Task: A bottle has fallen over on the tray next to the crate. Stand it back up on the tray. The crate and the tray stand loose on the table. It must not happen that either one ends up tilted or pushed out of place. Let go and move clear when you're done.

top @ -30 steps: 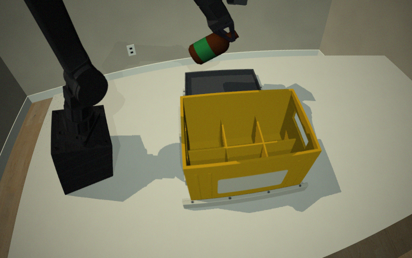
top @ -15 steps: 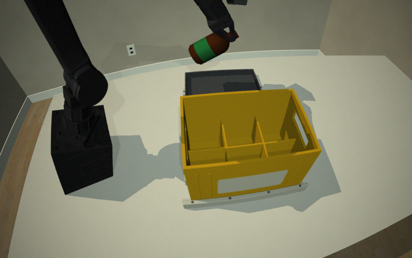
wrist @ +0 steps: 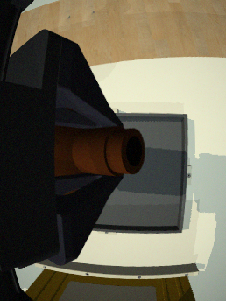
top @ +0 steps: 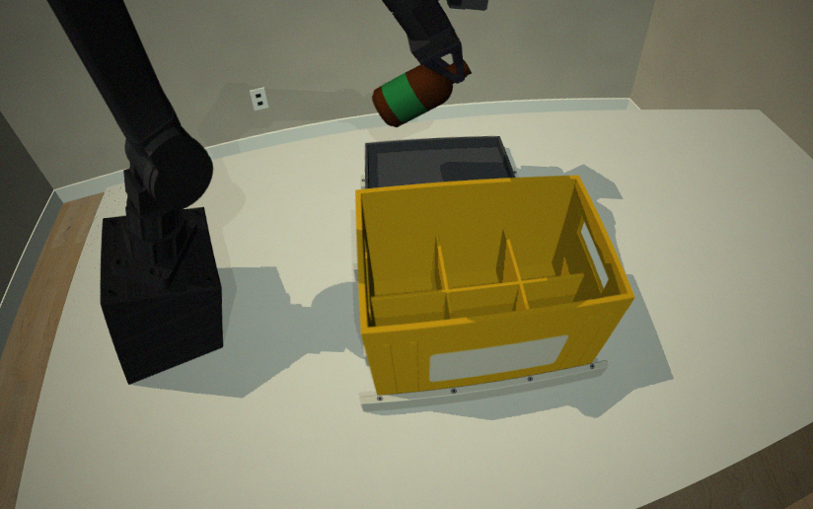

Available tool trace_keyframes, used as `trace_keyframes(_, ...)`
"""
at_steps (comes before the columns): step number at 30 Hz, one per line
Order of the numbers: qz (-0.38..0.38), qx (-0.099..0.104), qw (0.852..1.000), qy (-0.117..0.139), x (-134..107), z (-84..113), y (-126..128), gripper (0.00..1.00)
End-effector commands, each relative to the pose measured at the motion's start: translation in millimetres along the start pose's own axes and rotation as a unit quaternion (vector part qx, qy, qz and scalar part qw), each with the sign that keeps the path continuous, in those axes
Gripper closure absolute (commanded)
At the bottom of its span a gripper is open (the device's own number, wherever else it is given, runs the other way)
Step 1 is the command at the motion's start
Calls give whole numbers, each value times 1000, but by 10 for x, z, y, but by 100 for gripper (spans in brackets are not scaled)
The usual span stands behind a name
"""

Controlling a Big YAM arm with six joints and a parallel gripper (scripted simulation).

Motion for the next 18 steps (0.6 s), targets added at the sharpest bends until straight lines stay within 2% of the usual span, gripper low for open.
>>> trace_keyframes(1, -4, 24, 999, -28, 147, 170, 98, 100)
trace_keyframes(9, -1, 21, 999, -25, 95, 148, 76, 100)
trace_keyframes(15, -4, 25, 999, -35, 158, 177, 106, 100)
trace_keyframes(18, 1, 19, 999, -33, 51, 133, 65, 100)
Point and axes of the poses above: the point where the finger pads meet when closed, its own z axis back along the fingers, its own y axis across the jaws, x = y × z, the point moved 8 cm from there along z, back along the fingers, and after that the axes turned 1 degree about z, right-handed, at the moved point
